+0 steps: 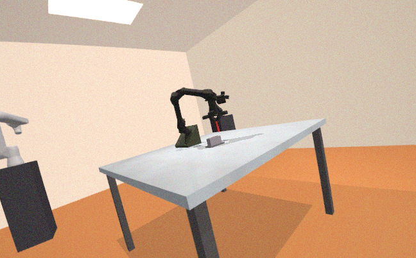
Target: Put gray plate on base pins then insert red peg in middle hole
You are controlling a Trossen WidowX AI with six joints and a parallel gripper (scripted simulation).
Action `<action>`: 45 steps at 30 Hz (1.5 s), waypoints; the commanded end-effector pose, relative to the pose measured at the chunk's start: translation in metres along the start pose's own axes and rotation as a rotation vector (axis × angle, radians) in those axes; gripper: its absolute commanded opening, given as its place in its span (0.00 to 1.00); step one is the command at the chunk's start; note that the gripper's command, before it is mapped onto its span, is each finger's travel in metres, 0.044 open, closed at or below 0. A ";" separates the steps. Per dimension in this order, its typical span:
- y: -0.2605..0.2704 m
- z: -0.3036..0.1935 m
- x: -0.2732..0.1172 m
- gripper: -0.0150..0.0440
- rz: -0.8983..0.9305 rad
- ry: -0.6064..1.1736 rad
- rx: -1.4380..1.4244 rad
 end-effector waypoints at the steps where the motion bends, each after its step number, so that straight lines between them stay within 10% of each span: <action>1: 0.006 0.012 -0.004 0.25 0.011 0.002 0.004; 45: 0.030 0.126 -0.001 0.25 0.000 -0.030 0.016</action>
Point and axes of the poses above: the point midway between the two fingers, 35 mm back from their tips, its own x axis out along the fingers, its own y axis across the jaws, z = x × y, the point moved 1 cm from there along -x, back along the fingers, and after that the axes turned 15 degrees about x, right-handed, at the moved point
